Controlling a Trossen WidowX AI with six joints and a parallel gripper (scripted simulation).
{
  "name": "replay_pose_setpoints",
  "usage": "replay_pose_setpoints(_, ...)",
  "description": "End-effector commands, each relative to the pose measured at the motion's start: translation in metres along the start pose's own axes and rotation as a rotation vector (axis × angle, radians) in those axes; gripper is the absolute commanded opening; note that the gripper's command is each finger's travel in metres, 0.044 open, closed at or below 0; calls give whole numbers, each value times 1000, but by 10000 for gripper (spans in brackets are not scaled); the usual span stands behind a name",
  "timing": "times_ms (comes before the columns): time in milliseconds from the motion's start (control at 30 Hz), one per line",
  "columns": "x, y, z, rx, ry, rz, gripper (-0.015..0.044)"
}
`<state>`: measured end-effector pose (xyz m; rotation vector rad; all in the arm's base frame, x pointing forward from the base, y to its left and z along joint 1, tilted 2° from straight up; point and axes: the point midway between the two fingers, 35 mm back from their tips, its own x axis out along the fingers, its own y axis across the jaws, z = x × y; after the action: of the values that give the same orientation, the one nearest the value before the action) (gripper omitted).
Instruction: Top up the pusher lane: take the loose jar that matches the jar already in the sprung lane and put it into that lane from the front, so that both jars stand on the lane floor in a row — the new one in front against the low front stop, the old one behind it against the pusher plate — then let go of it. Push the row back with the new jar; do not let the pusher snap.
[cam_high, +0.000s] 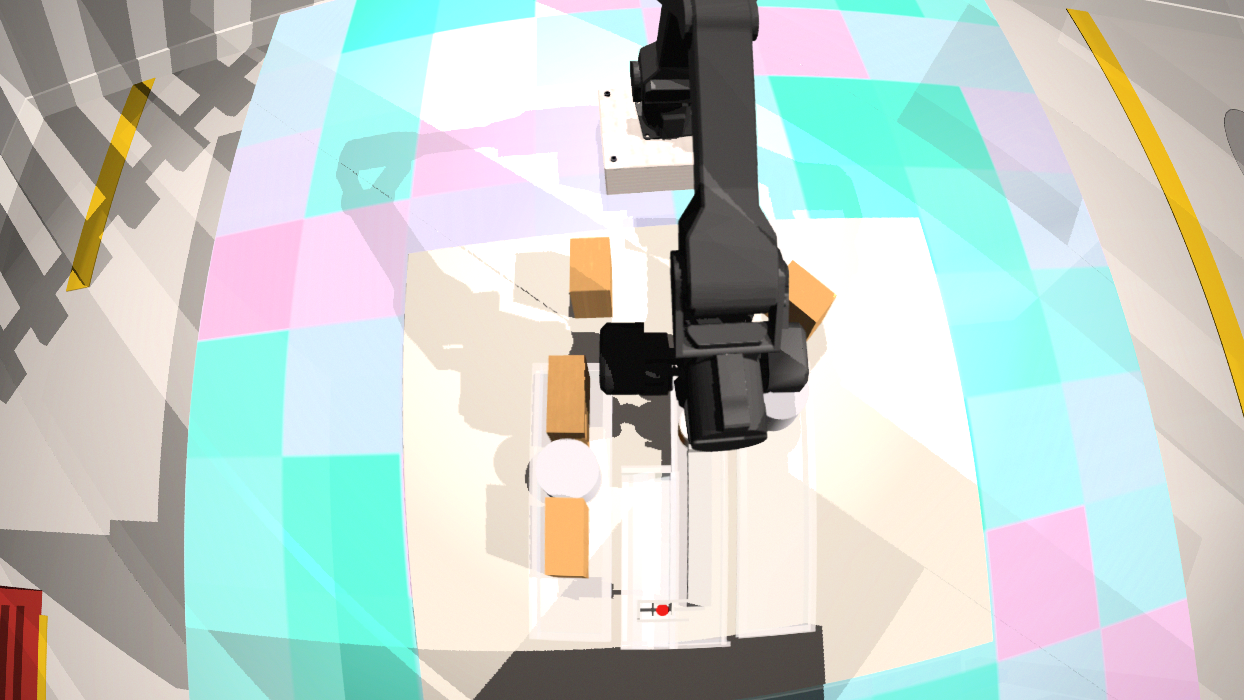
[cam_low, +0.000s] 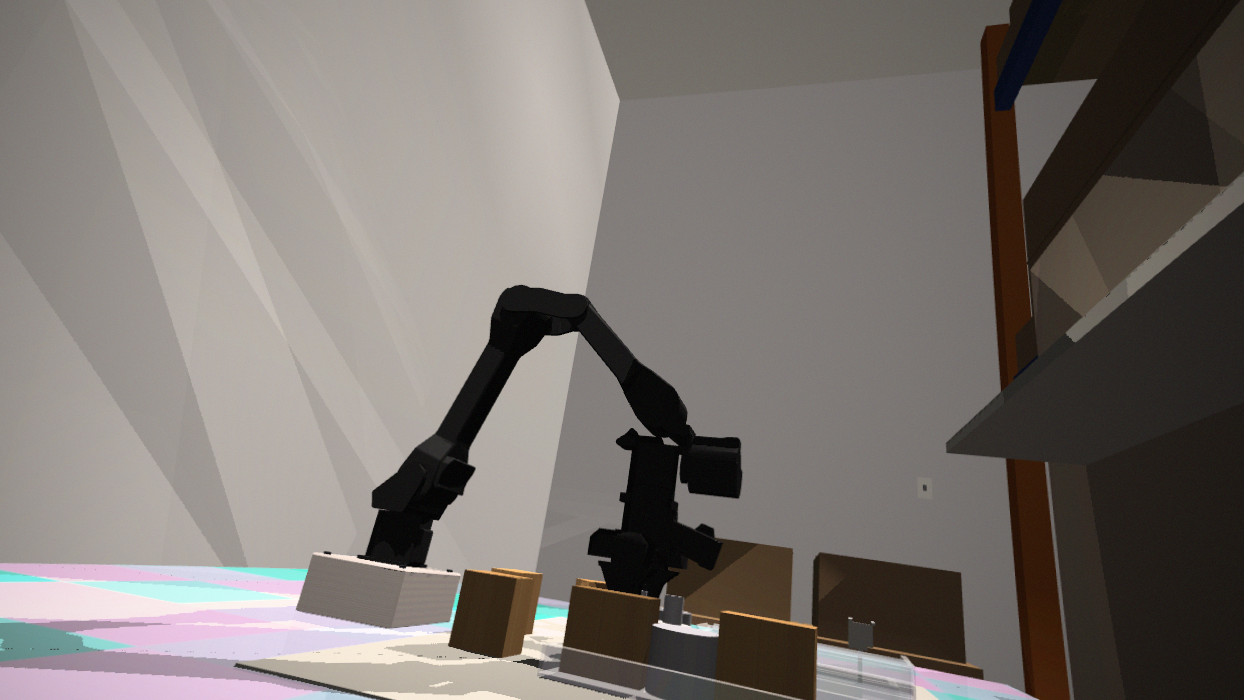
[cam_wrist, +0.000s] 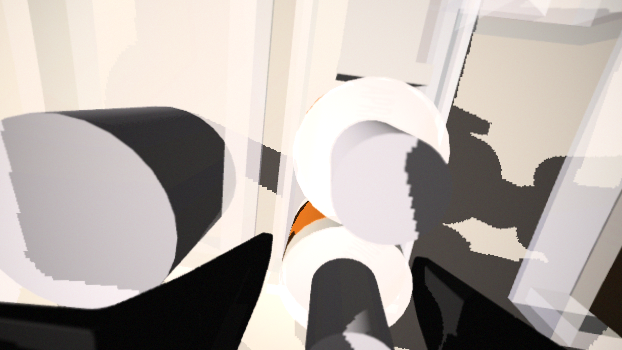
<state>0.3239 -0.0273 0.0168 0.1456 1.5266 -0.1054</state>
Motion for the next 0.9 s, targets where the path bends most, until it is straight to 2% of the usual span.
replay_pose_setpoints(0,-1,0,0,0,1,-1,300)
replay_pose_setpoints(200,-19,0,0,0,0,-1,300)
replay_pose_setpoints(433,-20,0,-3,0,1,-1,300)
replay_pose_setpoints(867,-23,1,-48,0,4,-1,300)
